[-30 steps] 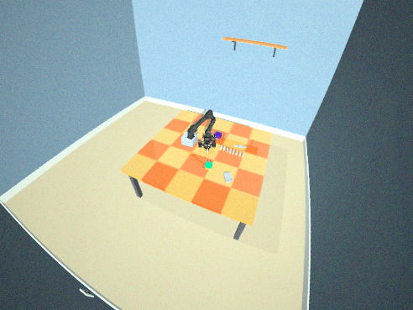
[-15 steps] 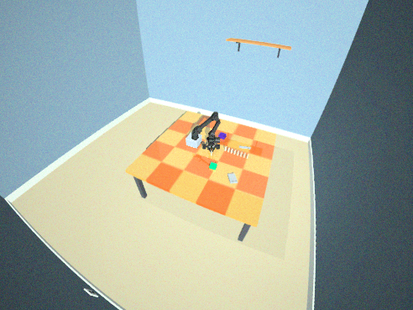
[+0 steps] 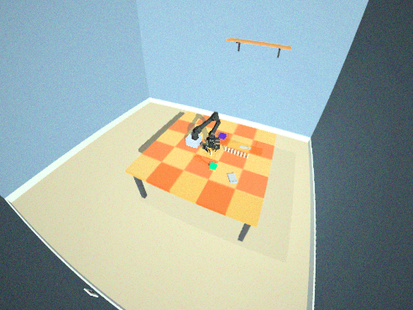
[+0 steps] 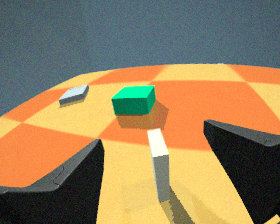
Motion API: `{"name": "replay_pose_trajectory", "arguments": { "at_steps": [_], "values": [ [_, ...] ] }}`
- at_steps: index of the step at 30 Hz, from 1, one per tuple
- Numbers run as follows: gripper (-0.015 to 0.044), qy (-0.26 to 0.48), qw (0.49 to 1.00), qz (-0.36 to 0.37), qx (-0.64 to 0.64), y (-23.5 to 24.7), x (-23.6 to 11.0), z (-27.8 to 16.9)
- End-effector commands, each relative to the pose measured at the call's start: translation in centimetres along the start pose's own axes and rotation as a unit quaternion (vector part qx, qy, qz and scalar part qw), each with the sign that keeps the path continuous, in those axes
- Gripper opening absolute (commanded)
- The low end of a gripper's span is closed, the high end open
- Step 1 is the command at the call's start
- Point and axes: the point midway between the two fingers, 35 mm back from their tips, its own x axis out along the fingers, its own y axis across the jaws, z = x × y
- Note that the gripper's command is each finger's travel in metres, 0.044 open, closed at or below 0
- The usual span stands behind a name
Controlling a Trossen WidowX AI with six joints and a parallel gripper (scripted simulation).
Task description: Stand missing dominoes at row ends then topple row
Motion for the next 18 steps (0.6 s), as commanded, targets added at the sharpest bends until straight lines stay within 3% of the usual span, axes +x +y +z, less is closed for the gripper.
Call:
{"name": "replay_pose_trajectory", "arguments": {
  "at_steps": [1,8,13,18],
  "values": [
    [0.044,-0.003,1.0,0.0,-0.004,-0.1,0.0,0.1],
    [0.044,0.0,1.0,0.0,0.0,0.1,-0.4,4.5],
    [0.044,0.003,1.0,-0.002,-0.004,0.1,-0.4,4.9],
    [0.044,0.11,0.982,-0.04,-0.145,0.3,0.9,3.6]
  ]
}}
